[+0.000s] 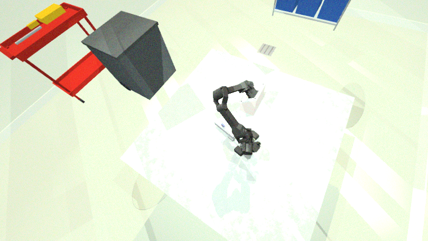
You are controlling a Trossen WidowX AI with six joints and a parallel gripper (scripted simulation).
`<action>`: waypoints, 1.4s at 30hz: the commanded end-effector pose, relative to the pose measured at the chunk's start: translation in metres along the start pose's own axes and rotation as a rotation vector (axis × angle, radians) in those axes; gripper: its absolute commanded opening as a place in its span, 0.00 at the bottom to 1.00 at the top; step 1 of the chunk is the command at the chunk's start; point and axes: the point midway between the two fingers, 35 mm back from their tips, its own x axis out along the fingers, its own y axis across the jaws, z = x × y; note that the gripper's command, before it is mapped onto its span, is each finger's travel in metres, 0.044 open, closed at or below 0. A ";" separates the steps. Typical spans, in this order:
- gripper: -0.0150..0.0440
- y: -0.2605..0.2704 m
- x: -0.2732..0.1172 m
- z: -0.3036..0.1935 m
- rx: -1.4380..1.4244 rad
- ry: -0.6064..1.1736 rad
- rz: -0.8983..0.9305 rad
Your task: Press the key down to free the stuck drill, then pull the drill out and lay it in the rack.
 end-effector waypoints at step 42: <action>0.25 0.005 -0.013 0.019 0.000 -0.001 0.003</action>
